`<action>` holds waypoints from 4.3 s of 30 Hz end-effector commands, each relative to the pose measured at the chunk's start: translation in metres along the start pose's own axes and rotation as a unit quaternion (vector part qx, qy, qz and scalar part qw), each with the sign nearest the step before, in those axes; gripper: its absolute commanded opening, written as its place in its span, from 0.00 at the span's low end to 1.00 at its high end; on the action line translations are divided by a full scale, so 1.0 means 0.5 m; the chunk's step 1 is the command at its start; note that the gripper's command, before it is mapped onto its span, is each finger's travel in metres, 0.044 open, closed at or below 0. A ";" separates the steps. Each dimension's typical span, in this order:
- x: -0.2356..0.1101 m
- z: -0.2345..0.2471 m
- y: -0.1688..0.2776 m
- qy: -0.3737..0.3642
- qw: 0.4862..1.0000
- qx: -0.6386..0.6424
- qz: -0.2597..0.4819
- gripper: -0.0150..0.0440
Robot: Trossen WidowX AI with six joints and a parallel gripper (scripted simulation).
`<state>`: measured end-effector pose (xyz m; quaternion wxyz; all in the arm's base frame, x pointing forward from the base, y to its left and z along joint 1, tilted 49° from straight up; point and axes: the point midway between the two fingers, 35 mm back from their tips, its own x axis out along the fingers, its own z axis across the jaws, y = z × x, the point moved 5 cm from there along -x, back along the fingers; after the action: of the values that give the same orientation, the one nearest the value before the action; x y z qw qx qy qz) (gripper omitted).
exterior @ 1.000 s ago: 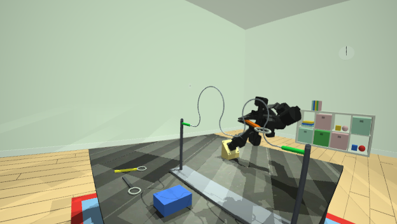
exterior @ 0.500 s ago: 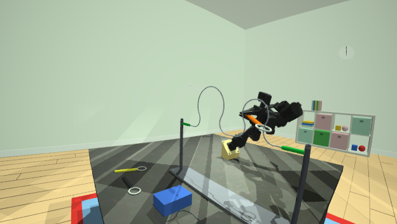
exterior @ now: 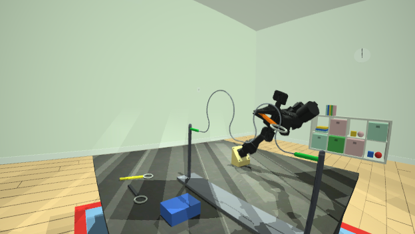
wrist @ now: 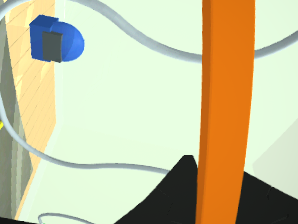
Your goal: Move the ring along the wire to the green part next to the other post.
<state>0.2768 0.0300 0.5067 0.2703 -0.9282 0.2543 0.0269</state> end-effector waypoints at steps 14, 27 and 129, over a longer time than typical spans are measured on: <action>0.001 -0.002 -0.004 -0.048 0.996 0.079 -0.001 0.00; 0.000 0.013 -0.008 -0.113 0.976 0.188 -0.003 0.00; -0.054 0.039 -0.108 -0.478 0.287 0.829 -0.042 0.00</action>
<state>0.2855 0.0923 0.5171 0.9691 -0.0694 -0.0595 0.2289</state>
